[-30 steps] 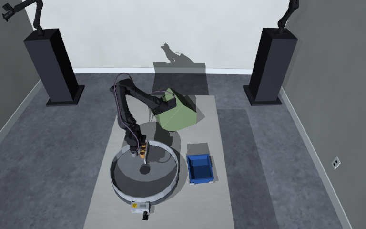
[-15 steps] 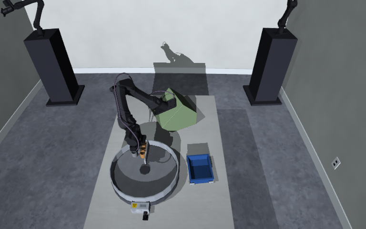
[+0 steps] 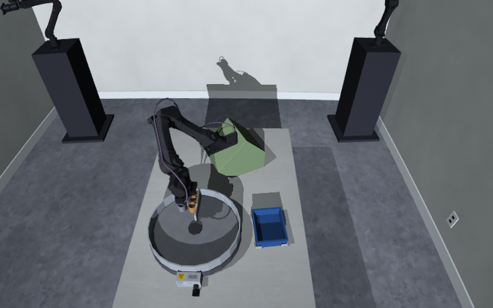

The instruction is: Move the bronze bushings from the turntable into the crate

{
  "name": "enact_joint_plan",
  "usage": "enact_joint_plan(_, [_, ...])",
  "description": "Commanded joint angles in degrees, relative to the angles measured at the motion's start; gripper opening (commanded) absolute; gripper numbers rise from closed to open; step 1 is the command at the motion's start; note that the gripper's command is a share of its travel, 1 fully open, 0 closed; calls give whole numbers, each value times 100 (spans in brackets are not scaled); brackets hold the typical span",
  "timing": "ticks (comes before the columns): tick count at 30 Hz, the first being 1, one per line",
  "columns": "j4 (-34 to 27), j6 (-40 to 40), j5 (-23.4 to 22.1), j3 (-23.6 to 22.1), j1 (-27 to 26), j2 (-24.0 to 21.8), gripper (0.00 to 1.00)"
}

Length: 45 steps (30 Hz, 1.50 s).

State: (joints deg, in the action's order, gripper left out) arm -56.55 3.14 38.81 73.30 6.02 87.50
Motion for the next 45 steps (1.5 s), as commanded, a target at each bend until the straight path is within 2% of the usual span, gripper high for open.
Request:
enact_joint_plan(1, [126,-15,22,167,181,-148,15])
enact_joint_plan(35, [126,-16,22,167,182,-146,15])
enact_joint_plan(45, [121,-45,36,186,202,32,15])
